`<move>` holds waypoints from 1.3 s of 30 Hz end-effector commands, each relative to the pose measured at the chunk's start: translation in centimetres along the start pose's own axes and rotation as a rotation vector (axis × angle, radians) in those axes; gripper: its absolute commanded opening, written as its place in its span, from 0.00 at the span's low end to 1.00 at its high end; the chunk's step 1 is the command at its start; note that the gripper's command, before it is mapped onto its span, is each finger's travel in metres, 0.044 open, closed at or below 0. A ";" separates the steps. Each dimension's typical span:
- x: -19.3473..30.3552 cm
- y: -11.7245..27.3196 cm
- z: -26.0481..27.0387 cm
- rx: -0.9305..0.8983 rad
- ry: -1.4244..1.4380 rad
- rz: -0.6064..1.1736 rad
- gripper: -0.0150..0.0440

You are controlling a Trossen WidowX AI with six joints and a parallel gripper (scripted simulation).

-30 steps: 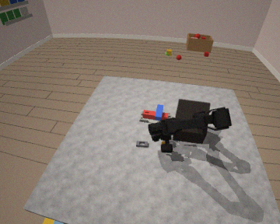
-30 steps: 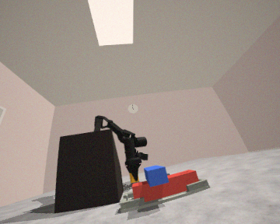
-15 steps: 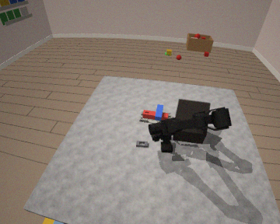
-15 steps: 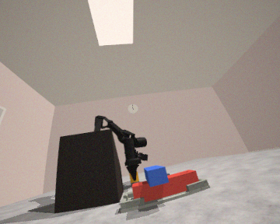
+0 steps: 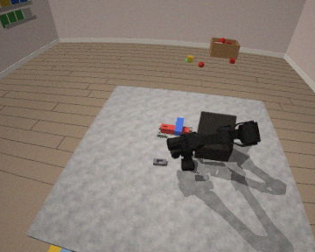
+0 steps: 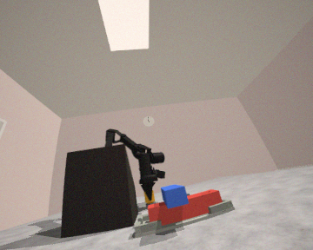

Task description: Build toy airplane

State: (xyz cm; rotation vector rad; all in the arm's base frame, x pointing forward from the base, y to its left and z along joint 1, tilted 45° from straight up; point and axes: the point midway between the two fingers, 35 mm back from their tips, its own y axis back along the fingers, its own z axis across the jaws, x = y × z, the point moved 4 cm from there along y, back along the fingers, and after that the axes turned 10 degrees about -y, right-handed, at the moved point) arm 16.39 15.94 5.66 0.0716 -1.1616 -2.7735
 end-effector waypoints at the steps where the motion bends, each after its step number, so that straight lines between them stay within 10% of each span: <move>1: -0.4 0.7 0.1 0.001 0.014 -0.002 0.25; 39: 0.0 12.2 -0.1 0.000 -0.016 -0.014 0.25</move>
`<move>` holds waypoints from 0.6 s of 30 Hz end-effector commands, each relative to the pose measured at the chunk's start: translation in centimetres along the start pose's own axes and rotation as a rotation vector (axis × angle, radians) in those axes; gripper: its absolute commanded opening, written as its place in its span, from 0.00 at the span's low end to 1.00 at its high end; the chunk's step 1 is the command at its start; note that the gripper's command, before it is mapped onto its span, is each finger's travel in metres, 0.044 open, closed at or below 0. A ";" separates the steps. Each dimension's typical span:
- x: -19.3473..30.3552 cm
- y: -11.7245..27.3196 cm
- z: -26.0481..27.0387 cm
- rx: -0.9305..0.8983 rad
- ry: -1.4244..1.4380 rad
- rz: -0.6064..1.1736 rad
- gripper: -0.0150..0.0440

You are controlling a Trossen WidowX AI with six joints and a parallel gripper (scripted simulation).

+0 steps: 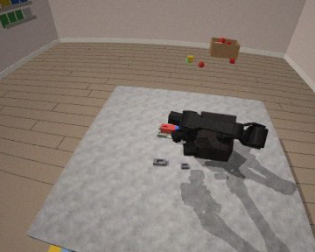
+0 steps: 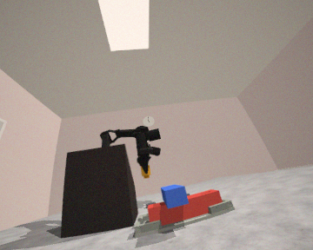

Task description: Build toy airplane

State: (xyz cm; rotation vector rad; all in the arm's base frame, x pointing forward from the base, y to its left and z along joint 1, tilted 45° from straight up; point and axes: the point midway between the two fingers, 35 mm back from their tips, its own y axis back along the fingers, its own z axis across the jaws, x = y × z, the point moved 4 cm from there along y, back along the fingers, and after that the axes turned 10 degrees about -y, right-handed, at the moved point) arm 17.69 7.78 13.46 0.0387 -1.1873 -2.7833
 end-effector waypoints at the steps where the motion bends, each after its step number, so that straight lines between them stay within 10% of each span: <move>1: 0.1 1.1 0.3 -0.015 0.013 -0.007 0.25; 18: -2.8 1.6 -1.2 -0.012 -0.007 -0.010 0.25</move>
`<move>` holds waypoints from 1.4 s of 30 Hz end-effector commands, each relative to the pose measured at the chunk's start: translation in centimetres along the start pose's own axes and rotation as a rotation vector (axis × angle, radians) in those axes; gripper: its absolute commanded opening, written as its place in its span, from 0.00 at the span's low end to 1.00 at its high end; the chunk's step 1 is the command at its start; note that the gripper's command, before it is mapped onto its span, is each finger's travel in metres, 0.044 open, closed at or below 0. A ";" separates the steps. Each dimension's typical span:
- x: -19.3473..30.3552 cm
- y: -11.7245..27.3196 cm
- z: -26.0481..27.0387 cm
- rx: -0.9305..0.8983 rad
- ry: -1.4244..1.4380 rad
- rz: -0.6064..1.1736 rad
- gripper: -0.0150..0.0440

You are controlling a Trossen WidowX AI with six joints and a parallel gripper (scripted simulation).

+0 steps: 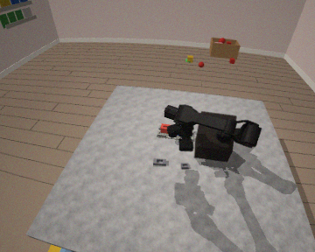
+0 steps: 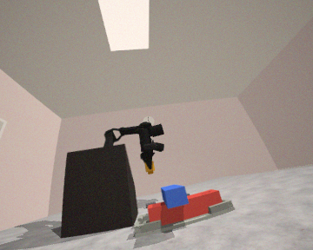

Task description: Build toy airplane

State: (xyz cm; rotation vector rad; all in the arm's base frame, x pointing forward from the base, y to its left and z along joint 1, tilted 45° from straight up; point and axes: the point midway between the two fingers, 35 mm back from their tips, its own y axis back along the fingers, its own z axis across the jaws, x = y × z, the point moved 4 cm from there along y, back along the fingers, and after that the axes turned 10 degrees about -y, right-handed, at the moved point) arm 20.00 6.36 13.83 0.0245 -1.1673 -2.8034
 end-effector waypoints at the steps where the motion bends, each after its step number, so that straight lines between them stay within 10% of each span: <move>1: -0.9 0.1 -0.4 0.006 0.004 -0.003 0.25; 42: -8.9 -0.5 -9.0 0.042 -0.080 -0.016 0.25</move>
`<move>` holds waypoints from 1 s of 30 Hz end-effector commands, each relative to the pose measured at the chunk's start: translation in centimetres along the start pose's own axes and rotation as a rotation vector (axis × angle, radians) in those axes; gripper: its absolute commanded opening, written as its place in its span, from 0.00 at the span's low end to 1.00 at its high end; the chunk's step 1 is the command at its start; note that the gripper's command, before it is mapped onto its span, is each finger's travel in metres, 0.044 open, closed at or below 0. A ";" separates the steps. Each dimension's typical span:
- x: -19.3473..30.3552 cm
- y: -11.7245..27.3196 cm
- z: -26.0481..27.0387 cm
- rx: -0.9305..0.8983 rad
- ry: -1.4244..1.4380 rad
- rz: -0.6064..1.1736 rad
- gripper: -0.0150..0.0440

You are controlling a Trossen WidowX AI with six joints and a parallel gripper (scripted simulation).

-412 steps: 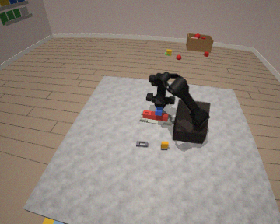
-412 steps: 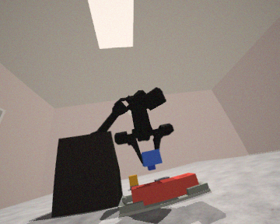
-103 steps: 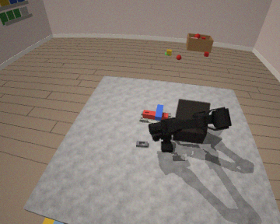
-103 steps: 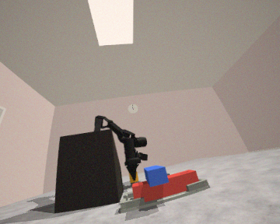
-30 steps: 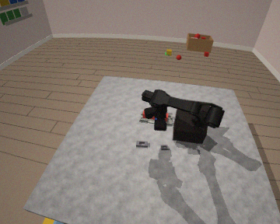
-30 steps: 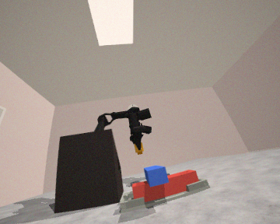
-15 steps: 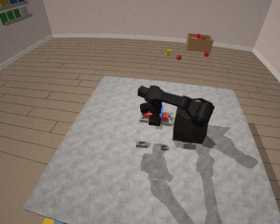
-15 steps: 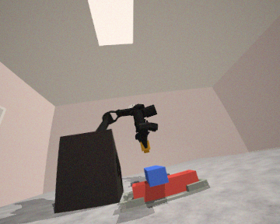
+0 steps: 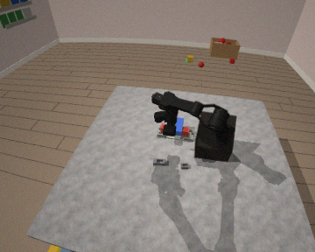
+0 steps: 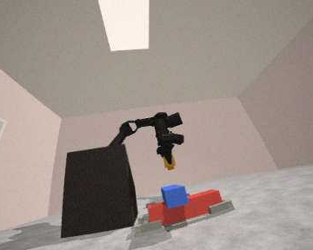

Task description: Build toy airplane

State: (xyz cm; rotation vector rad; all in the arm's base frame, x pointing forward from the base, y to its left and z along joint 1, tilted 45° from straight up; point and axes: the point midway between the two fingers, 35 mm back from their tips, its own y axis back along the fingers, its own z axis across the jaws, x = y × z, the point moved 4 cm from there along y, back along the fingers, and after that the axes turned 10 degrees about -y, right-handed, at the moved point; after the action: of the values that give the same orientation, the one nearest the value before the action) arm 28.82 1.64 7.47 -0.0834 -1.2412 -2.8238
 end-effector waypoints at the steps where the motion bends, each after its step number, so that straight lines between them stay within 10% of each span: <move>1: -0.7 -0.2 -1.0 0.007 0.004 0.002 0.25; 30: -4.9 -2.7 -8.4 0.000 -0.032 0.012 0.25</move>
State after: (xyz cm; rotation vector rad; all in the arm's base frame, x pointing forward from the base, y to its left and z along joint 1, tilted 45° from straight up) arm 32.88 -2.25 0.21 -0.1416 -1.2383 -2.8263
